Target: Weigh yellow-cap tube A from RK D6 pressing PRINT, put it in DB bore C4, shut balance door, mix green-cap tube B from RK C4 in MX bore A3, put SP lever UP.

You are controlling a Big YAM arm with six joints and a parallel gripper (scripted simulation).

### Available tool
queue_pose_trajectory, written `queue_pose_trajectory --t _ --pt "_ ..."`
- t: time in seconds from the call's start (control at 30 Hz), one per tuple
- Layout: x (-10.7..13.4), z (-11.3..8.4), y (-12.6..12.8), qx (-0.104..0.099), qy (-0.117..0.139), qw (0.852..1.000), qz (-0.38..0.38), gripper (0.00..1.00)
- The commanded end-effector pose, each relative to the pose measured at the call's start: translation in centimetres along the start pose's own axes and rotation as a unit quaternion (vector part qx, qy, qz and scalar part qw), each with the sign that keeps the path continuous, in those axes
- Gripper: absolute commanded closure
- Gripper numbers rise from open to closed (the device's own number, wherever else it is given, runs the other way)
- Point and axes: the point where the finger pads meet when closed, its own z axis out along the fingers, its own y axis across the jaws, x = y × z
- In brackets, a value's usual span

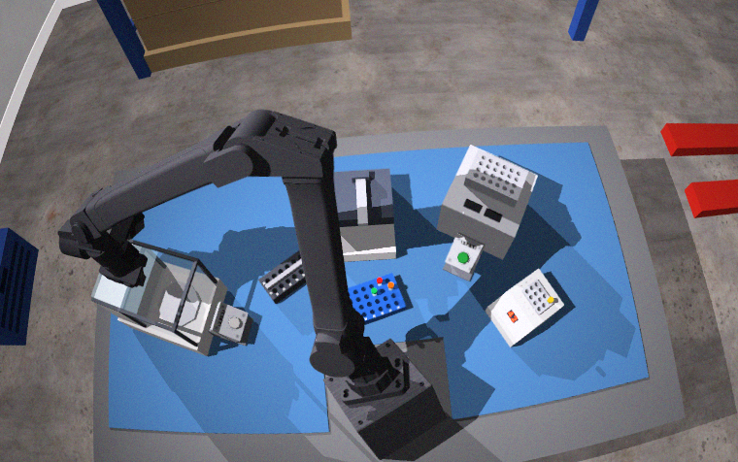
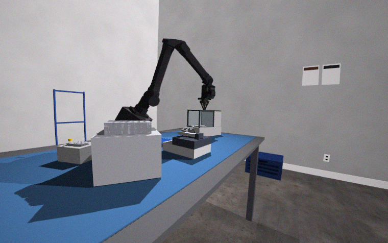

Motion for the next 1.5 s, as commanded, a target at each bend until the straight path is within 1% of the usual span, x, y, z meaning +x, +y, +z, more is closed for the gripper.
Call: queue_pose_trajectory --t 0.0,0.13,0.47,0.57,0.7,1.03,1.1,1.13,1.17,1.27,1.47 --pt "-0.1 -1.4 0.7 -0.022 0.001 1.000 0.007 0.94" --pt "0.0 -1.2 -0.1 -0.019 0.002 1.000 0.006 0.94" --pt "0.0 -1.2 -1.0 -0.019 0.002 1.000 0.008 0.94" --pt "-0.1 -1.4 -0.8 -0.022 0.002 1.000 0.009 0.94" --pt "0.1 -1.2 -1.6 -0.018 0.002 1.000 0.008 0.94" --pt "0.0 -1.1 -2.5 -0.019 0.002 1.000 0.008 0.94" --pt "0.0 -1.1 -2.5 -0.019 0.002 1.000 0.008 0.94" --pt "-0.1 -1.4 -2.2 -0.022 0.002 1.000 0.010 0.94" --pt "0.0 -1.1 -2.7 -0.019 0.001 1.000 0.008 0.94" --pt "0.1 -1.1 -3.1 -0.018 0.002 1.000 0.008 0.94" --pt "0.1 -1.1 -3.6 -0.019 0.002 1.000 0.008 0.94"
